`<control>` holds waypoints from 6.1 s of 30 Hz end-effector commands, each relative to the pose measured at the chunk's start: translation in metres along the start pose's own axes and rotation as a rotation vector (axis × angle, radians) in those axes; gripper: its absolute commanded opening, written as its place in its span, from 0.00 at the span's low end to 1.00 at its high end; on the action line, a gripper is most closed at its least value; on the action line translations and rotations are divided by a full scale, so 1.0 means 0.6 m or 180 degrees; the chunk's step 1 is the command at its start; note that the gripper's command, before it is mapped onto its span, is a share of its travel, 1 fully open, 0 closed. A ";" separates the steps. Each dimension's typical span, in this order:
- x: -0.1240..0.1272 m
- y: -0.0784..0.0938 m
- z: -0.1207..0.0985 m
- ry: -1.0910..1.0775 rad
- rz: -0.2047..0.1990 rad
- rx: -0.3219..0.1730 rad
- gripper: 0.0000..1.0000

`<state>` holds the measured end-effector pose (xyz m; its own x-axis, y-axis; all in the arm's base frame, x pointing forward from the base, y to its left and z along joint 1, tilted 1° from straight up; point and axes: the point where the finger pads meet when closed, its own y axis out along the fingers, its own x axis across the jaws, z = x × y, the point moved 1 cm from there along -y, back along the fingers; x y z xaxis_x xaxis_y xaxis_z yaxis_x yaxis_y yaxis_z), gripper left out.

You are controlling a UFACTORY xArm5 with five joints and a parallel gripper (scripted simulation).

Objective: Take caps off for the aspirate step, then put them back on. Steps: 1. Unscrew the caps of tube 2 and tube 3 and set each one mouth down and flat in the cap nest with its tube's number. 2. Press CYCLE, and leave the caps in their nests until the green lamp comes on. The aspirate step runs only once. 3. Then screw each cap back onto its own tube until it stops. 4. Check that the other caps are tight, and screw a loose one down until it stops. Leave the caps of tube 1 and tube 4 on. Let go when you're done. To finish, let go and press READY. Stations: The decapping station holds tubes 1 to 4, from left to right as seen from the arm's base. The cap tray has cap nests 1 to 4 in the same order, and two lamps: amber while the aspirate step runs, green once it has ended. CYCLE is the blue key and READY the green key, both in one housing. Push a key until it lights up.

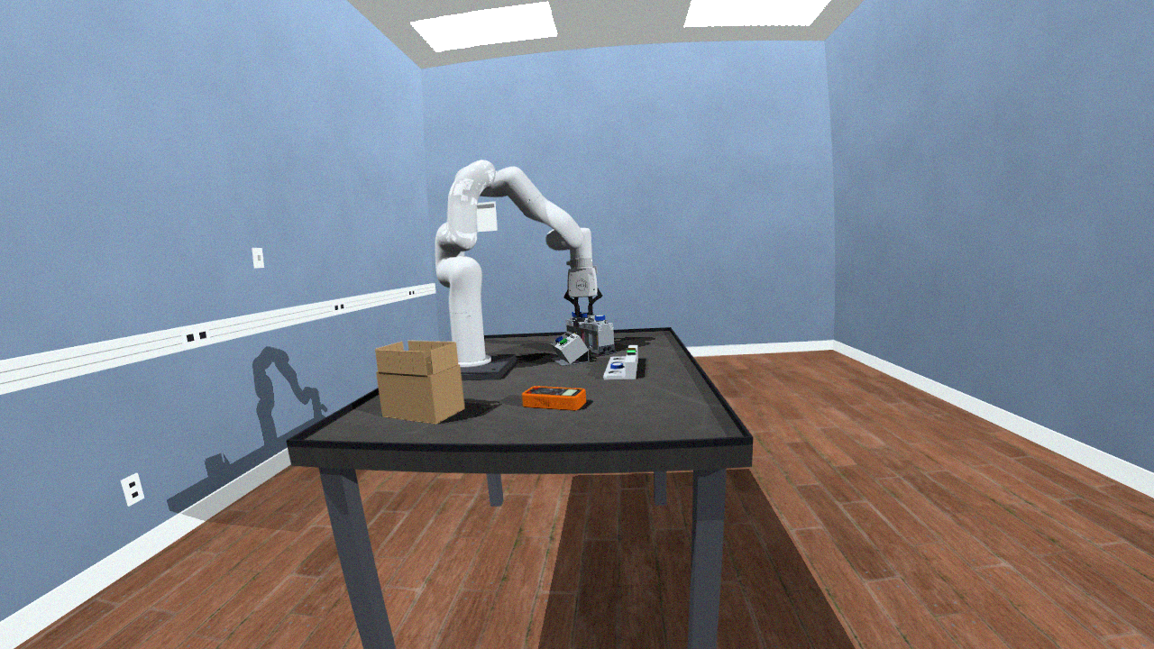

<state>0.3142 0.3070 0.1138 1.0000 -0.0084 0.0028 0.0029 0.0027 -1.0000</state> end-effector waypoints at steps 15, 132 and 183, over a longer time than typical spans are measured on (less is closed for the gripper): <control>0.001 -0.001 0.001 0.0450 -0.0033 -0.0024 0.46; 0.000 -0.045 0.002 0.0032 -0.0032 -0.0027 0.46; 0.109 -0.081 -0.303 -0.4909 -0.0003 -0.0051 0.46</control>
<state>0.3714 0.1375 0.1606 0.0714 0.9974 0.0010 0.0022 0.0008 -1.0000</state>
